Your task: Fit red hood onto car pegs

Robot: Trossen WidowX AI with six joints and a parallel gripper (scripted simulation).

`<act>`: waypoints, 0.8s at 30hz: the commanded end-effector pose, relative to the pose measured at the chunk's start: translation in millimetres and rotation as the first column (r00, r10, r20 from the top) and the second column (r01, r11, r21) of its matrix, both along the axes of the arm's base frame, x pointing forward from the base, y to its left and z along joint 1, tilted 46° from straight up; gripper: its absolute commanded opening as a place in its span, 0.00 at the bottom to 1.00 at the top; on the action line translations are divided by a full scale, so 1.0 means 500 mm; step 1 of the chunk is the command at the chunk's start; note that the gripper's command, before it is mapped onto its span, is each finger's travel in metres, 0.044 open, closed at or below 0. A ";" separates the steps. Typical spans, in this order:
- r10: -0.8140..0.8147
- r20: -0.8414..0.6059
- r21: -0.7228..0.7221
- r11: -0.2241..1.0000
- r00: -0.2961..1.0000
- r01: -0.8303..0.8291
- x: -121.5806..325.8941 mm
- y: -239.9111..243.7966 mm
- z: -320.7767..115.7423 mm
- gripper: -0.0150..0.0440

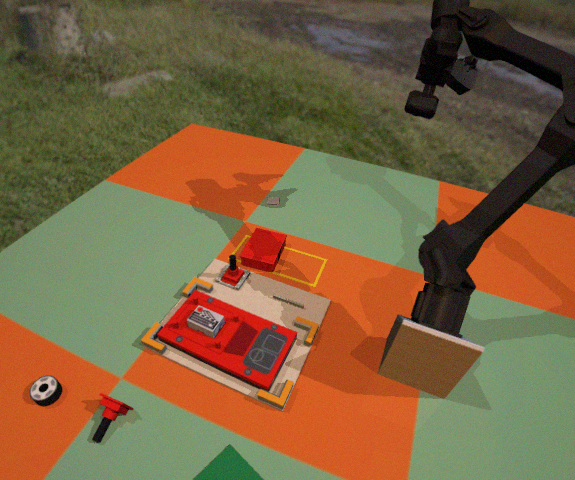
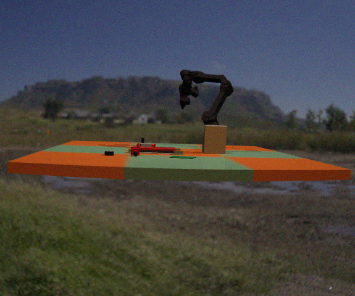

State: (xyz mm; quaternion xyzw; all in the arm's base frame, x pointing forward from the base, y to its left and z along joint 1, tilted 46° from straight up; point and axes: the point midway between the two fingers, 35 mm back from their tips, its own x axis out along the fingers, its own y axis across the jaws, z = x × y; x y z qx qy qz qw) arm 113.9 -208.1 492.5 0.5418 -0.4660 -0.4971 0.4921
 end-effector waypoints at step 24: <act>0.456 -0.596 0.419 0.879 0.661 -0.228 0.357 0.039 -0.388 1.00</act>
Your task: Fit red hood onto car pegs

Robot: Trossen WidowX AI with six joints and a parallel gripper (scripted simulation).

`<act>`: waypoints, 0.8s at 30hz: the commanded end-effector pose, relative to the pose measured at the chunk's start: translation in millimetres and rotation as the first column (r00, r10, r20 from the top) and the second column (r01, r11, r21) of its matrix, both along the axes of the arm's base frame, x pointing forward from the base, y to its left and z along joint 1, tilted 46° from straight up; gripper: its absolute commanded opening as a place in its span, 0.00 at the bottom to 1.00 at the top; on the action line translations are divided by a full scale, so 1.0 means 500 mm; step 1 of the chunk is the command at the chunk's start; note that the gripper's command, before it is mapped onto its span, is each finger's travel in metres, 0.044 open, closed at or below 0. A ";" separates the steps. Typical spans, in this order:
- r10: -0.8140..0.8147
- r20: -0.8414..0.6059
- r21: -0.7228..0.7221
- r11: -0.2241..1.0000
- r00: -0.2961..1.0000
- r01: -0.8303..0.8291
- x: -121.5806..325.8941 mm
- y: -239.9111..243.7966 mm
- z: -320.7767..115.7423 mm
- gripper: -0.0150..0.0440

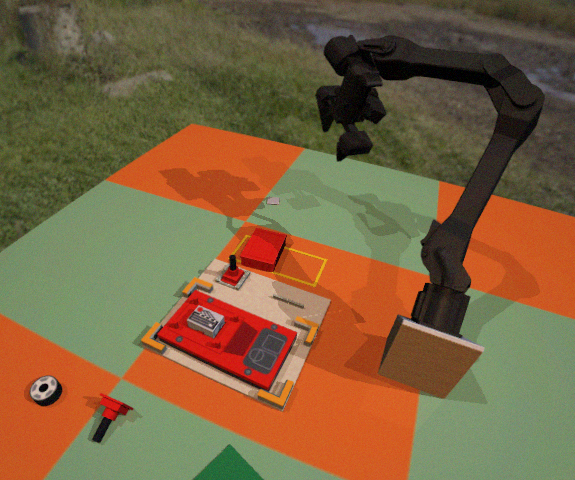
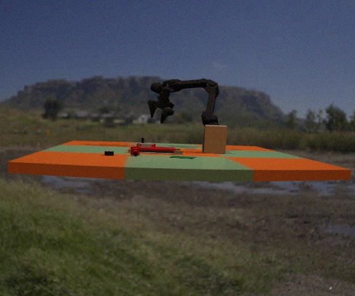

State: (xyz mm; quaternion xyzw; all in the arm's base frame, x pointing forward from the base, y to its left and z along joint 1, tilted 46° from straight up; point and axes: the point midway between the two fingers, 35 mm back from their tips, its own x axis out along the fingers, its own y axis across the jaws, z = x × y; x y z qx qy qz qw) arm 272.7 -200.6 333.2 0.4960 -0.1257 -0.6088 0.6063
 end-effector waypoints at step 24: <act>0.396 -0.741 0.299 0.918 0.542 -0.261 0.124 0.231 -0.449 1.00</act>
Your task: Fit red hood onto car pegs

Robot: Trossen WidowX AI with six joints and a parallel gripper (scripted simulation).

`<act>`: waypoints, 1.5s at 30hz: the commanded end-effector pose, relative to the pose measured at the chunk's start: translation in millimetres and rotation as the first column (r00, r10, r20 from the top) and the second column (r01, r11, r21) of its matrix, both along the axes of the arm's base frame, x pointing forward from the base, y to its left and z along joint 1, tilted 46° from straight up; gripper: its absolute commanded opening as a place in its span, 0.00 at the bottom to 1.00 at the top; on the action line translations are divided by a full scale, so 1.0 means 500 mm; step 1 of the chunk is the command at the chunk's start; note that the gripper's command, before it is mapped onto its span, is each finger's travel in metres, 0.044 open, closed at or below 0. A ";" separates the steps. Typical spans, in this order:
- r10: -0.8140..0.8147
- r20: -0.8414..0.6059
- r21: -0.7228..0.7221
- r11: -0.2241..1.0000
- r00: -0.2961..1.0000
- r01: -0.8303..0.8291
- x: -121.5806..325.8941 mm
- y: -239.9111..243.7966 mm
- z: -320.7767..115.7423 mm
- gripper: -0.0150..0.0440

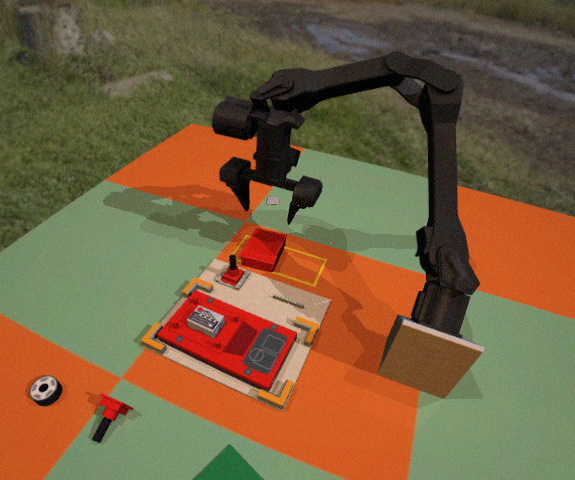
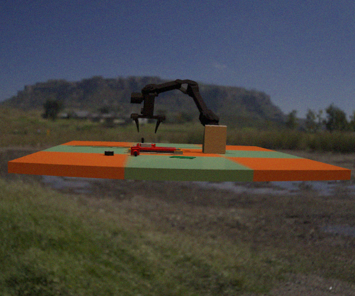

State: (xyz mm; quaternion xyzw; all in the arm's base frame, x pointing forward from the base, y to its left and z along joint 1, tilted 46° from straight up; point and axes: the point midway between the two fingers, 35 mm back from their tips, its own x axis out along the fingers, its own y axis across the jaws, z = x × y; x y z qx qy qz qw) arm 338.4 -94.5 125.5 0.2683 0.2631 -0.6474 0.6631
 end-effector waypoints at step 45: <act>0.034 -0.086 0.004 0.999 0.996 -0.034 -0.003 -0.008 -0.063 1.00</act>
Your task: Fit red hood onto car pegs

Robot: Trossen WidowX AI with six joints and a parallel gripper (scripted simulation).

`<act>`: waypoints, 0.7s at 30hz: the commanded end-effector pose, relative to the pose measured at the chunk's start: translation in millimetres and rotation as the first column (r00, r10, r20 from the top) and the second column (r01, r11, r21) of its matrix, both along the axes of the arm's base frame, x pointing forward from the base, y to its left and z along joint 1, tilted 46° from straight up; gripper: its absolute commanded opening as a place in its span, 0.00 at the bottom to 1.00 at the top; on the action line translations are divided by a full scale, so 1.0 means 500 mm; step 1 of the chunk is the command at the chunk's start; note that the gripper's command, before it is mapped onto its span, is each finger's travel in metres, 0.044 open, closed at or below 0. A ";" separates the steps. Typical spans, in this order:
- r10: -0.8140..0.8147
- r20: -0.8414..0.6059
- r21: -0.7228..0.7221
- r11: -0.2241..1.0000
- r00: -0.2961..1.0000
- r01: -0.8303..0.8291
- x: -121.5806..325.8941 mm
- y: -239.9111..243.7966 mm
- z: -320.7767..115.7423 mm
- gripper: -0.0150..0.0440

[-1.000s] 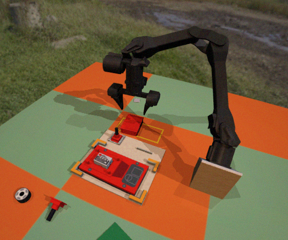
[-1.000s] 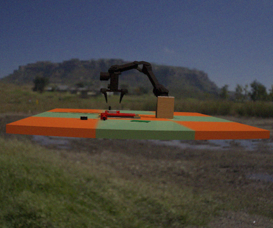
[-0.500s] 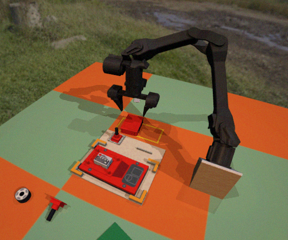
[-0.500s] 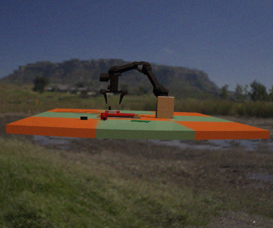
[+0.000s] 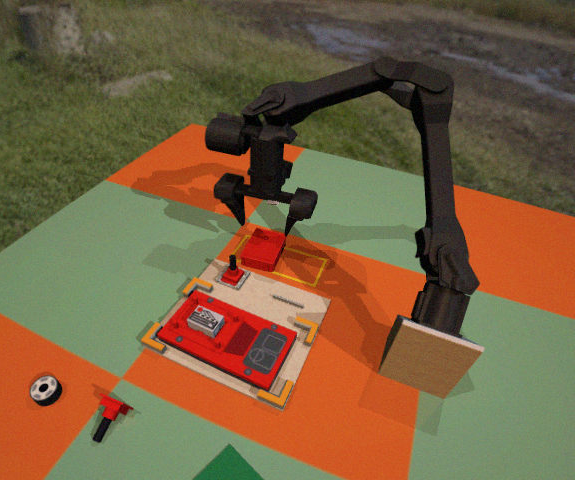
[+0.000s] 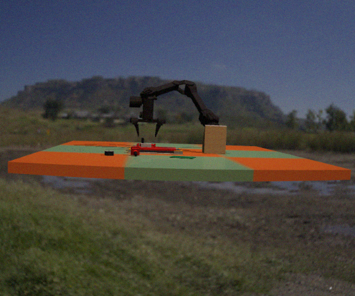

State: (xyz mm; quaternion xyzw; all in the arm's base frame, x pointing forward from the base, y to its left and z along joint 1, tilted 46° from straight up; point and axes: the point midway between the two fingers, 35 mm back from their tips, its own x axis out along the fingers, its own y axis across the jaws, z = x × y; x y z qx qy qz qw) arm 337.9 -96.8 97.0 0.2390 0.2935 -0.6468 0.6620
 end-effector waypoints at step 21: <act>0.003 -0.007 0.001 1.000 1.000 -0.003 -0.001 -0.020 -0.023 1.00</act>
